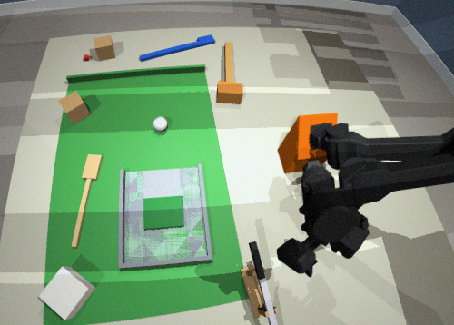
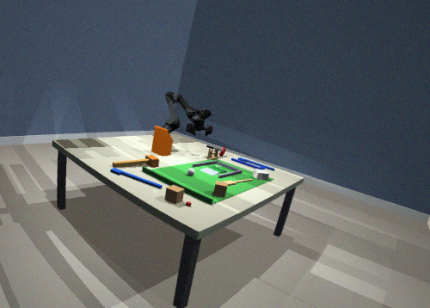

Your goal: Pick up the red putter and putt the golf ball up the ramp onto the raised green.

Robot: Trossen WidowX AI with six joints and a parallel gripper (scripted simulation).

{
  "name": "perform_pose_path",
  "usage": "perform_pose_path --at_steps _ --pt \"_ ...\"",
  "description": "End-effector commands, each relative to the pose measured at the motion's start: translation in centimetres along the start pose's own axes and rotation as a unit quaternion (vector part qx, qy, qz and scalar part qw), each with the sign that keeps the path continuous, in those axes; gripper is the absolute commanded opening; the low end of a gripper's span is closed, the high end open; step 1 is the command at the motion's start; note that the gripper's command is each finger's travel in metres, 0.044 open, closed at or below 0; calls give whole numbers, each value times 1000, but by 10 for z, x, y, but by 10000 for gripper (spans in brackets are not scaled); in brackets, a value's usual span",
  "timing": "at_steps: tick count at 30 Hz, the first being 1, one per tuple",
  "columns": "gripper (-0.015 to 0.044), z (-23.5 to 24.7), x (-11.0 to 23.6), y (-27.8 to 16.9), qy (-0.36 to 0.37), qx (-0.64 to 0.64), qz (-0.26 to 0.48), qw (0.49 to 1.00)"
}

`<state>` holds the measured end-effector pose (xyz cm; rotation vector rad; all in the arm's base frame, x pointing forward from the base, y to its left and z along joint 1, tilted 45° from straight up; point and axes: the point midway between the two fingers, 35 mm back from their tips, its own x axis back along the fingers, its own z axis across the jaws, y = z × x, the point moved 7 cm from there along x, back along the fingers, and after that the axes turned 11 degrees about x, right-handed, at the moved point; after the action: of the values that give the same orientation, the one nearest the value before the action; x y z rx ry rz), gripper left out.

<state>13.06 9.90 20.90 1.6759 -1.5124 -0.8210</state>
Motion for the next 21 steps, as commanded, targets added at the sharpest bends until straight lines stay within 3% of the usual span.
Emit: perform_pose_path --at_steps 1,10,17,21 --pt "426 -2 0 0 -2 -1 3 1000" --pt "440 -67 4 -20 -39 -75 191 978" --pt "440 -98 17 -29 42 -142 341 928" --pt "440 -102 21 -30 71 -155 366 915"
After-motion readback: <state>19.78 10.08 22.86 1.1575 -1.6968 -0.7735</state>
